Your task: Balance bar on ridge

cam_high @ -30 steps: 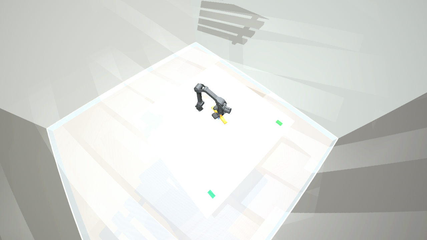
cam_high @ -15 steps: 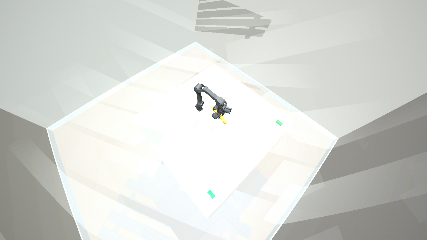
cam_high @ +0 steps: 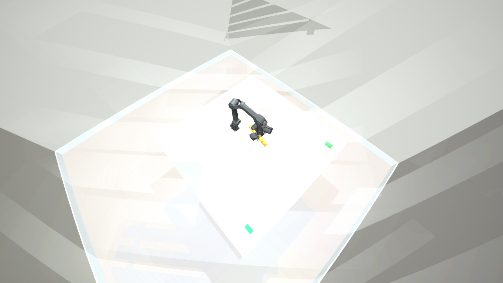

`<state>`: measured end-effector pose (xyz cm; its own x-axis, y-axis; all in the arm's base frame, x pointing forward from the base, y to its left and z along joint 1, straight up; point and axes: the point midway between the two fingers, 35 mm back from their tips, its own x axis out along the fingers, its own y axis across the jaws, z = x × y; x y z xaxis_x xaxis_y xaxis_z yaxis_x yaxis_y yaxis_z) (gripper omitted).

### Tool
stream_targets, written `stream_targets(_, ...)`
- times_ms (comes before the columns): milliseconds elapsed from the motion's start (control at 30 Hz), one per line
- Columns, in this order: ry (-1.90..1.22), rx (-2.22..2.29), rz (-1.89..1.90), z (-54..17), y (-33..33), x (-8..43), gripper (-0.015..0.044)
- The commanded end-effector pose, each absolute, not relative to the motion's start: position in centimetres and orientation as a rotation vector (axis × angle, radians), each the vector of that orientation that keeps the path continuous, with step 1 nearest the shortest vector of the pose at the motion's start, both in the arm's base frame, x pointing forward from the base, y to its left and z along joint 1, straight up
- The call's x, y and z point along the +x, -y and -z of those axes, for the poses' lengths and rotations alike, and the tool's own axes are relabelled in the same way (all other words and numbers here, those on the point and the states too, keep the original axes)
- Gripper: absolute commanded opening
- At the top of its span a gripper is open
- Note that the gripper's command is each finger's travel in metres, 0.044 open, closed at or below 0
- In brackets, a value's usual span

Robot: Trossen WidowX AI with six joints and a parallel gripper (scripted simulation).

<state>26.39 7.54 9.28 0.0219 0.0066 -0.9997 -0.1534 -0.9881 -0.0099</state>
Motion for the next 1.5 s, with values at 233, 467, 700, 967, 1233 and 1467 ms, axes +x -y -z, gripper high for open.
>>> stream_targets(233,-0.156,-2.160,-2.114,-9.29,-7.54,26.39,0.0000)
stream_targets(467,-0.156,-2.160,-2.114,-9.29,-7.54,26.39,0.0000)
stream_targets(700,-0.156,-2.160,-2.114,-9.29,-7.54,26.39,0.0000)
stream_targets(967,-0.156,-2.160,-2.114,-9.29,-7.54,26.39,0.0105)
stream_targets(1233,-0.156,-2.160,-2.114,-9.29,-7.54,26.39,0.0167)
stream_targets(1467,-0.156,-2.160,-2.114,-9.29,-7.54,26.39,0.0167)
